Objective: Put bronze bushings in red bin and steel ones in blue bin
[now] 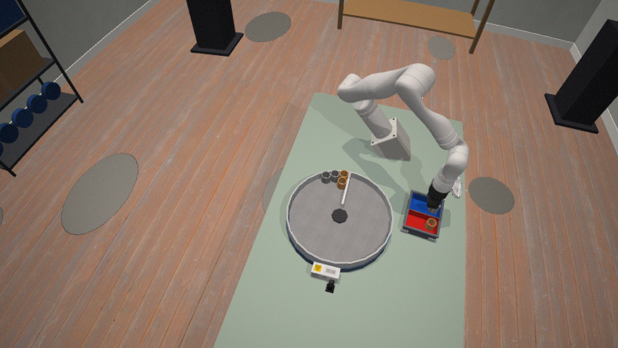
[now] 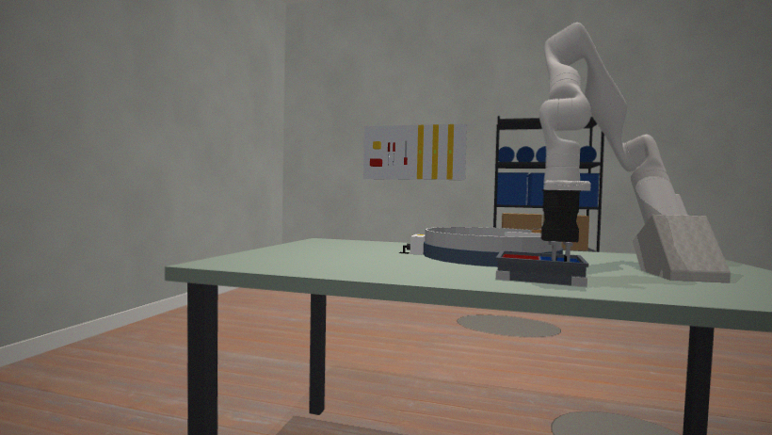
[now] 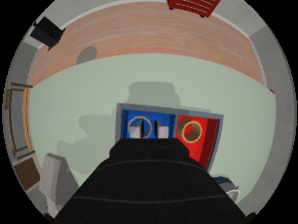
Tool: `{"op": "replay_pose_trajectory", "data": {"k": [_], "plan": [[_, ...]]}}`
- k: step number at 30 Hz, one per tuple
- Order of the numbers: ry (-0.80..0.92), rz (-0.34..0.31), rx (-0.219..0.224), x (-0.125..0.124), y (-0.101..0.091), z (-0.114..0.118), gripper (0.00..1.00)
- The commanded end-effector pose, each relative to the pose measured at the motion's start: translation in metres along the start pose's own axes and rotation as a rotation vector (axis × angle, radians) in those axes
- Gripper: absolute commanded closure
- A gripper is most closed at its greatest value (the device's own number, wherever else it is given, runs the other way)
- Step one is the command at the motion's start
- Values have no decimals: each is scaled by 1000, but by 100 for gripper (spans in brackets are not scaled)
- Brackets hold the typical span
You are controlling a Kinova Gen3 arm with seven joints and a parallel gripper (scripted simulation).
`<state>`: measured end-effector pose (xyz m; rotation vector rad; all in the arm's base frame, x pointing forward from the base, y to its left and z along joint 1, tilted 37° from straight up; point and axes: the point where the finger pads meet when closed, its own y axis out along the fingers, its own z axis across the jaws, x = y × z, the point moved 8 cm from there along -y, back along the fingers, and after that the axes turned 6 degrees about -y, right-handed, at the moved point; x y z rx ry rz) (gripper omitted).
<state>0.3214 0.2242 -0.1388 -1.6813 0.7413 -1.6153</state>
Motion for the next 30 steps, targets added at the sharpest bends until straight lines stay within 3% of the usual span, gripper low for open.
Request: {"op": "replay_pose_trajectory", "data": {"k": [1,30], "plan": [[0,2,2,-1,-3,0,53],[0,2,1,-1,-12,-1,53]]}}
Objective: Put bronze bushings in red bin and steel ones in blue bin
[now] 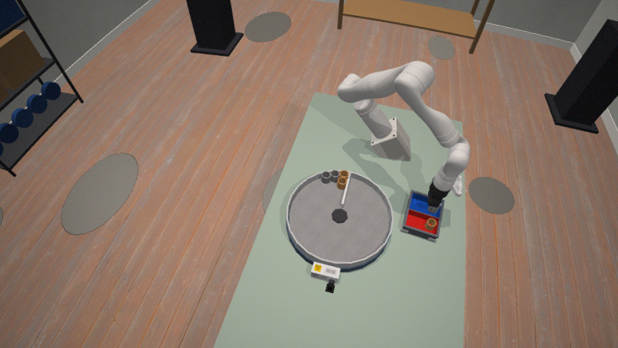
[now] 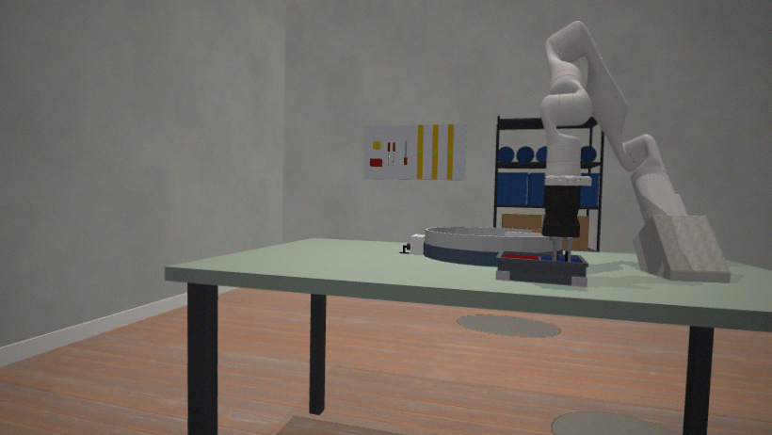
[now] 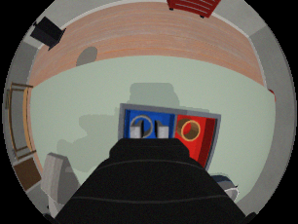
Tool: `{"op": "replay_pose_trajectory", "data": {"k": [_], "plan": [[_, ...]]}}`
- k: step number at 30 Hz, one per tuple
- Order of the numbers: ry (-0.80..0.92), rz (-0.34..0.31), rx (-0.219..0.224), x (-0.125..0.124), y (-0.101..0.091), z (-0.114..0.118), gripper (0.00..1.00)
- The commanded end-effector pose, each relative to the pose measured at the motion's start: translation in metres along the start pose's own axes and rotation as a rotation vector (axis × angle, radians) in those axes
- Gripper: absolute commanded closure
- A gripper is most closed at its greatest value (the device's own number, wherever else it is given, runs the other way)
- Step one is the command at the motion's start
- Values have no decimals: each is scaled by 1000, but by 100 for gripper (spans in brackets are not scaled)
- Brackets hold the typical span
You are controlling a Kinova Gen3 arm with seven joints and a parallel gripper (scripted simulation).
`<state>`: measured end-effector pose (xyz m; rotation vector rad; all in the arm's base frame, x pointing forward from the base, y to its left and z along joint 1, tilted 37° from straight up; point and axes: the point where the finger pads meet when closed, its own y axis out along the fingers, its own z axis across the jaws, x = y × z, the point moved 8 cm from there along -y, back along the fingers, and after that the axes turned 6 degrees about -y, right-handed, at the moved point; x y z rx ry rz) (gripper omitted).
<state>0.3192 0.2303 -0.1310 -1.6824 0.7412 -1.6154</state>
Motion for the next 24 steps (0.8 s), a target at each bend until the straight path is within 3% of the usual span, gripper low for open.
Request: {"op": "replay_pose_trajectory", "data": {"k": [1,24], "plan": [[0,2,2,-1,-2,1,53],[0,3,2,-1,-8,1,53]]}}
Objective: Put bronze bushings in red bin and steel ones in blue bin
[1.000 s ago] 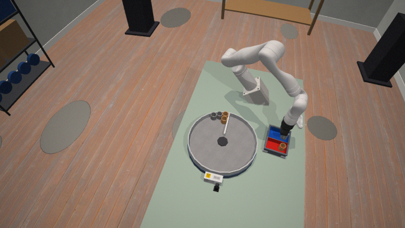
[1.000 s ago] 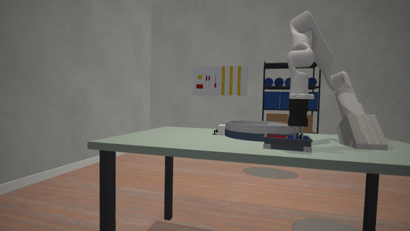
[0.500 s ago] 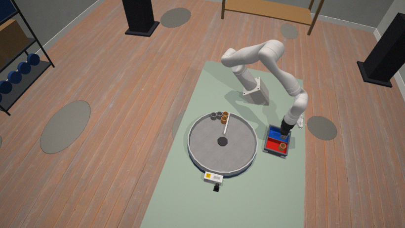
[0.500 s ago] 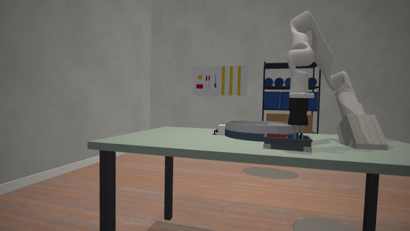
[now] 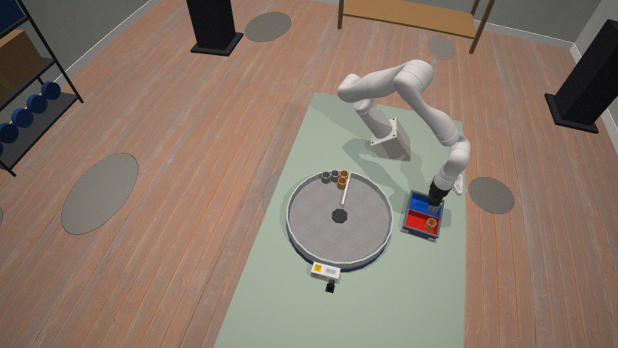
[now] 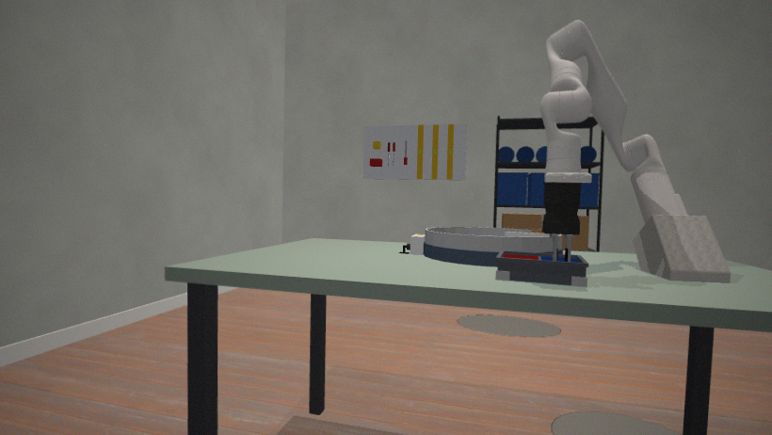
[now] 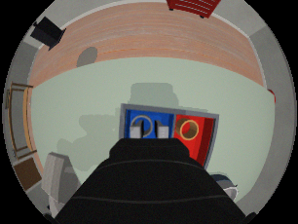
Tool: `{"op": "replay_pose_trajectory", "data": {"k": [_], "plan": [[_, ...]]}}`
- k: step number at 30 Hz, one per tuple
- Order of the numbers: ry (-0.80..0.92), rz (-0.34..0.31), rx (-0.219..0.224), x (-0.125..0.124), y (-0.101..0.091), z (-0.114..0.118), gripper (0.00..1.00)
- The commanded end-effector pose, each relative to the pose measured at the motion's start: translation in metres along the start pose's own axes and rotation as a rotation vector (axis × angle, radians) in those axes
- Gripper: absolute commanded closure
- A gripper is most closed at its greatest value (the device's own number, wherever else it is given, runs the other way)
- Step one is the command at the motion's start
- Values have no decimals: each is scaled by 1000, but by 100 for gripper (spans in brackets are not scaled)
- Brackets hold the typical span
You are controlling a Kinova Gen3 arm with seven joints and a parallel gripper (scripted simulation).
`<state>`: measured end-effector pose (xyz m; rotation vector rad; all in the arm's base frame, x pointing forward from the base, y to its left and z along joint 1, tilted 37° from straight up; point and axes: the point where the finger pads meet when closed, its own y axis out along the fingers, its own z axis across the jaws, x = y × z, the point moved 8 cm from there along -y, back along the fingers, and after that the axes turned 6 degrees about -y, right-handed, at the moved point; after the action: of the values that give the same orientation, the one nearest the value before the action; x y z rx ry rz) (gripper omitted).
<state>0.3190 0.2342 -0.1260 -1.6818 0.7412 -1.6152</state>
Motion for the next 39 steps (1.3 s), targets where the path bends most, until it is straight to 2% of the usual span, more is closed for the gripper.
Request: {"op": "replay_pose_trajectory", "data": {"k": [1,39], "plan": [[0,2,2,0,-1,0,53],[0,2,2,0,-13,0,53]]}}
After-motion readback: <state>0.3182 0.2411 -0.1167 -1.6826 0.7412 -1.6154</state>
